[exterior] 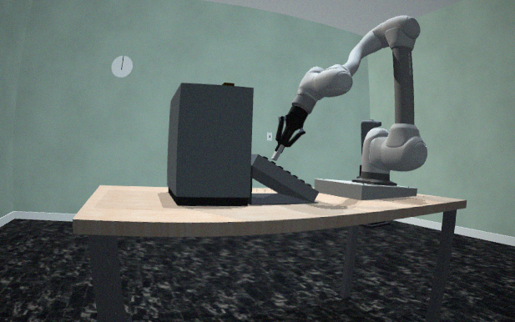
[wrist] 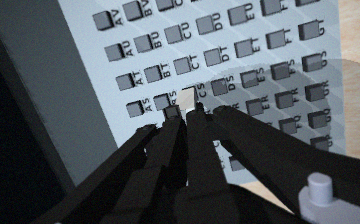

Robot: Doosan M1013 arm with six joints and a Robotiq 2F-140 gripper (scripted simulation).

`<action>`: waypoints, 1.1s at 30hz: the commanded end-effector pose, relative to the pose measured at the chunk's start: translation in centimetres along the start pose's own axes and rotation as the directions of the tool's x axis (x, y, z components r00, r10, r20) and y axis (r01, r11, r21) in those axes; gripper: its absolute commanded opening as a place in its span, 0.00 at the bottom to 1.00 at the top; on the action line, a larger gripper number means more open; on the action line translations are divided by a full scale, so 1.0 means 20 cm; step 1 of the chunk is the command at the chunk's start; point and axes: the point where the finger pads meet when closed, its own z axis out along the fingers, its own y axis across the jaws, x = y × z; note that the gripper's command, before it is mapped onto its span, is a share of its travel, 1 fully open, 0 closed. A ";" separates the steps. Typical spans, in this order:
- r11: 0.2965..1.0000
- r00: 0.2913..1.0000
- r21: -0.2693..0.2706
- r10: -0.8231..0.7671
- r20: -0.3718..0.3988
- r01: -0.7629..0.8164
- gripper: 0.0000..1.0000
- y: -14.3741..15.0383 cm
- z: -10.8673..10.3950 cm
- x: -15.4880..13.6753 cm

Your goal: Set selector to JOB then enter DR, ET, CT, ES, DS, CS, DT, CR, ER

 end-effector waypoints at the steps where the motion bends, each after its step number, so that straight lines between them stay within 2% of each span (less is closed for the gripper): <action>1: 1.000 1.000 0.000 -0.001 0.001 0.001 0.00 0.00 0.02 0.00; 15: 1.000 1.000 0.000 -0.001 0.001 0.001 0.00 0.00 0.10 0.00; 33: 1.000 1.000 0.000 -0.001 0.001 0.001 0.00 0.00 0.10 0.00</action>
